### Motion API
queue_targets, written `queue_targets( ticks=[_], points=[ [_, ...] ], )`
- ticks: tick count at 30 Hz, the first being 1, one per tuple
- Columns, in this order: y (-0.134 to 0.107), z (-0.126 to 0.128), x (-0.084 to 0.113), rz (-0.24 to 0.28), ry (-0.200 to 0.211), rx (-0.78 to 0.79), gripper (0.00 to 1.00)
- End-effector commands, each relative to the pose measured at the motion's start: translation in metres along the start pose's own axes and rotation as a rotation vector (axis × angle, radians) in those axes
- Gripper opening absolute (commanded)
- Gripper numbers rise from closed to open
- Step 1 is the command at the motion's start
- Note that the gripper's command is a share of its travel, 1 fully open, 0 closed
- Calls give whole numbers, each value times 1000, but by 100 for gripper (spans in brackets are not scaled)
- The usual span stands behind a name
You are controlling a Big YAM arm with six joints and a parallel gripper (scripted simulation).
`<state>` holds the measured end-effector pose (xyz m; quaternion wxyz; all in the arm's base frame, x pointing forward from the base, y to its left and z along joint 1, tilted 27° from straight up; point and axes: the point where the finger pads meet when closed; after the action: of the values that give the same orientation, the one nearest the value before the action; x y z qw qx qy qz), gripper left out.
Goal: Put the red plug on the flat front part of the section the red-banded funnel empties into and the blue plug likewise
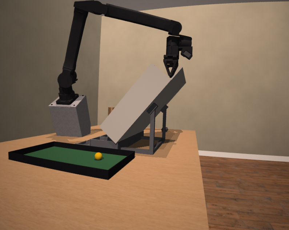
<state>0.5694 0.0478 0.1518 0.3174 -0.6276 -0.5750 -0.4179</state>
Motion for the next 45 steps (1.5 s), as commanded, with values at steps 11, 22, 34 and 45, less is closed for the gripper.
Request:
queue_targets(
  ticks=[11,22,34,45],
  points=[
    [10,-2,66,-71,30,-23,56],
    [11,-8,66,-65,29,-34,56],
    [-29,4,48,-44,19,-9,56],
    [-103,5,44,-42,19,-9,56]
  ],
)
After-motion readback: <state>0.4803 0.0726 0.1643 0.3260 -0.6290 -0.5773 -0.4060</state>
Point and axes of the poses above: the point where the finger pads meet when closed, its own x axis back along the fingers, its own z axis across the jaws, y = z × x, and after that the axes turned 1 degree about x, right-handed
